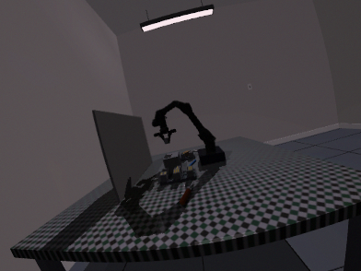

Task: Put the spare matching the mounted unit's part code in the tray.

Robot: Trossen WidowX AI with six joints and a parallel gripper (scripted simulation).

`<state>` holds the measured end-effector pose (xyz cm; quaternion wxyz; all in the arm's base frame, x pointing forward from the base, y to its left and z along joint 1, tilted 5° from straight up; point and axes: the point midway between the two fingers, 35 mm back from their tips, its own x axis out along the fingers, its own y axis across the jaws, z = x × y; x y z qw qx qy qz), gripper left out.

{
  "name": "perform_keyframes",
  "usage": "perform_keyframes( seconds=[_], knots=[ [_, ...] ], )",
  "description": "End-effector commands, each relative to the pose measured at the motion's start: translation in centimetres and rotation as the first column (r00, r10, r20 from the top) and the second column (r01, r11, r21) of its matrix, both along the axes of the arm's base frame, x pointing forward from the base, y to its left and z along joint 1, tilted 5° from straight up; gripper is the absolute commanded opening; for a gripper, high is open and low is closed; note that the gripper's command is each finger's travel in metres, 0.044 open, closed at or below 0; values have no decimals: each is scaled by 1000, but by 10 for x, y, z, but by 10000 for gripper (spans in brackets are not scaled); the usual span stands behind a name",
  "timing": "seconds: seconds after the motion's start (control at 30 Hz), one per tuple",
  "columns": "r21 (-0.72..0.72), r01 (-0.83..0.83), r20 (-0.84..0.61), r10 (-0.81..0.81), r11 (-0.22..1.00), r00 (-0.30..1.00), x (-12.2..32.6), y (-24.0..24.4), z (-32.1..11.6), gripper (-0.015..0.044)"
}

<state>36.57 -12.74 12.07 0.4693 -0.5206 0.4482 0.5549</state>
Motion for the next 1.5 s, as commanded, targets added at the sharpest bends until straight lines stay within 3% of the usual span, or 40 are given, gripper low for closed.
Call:
perform_keyframes(
  seconds=[0.0, 1.47],
  knots=[
    [-4, -12, -1, 12, 1000, 1000, 1, -2, -1, 0],
    [-4, -12, -1, 12, 1000, 1000, 7, -3, -41, 0]
  ],
)
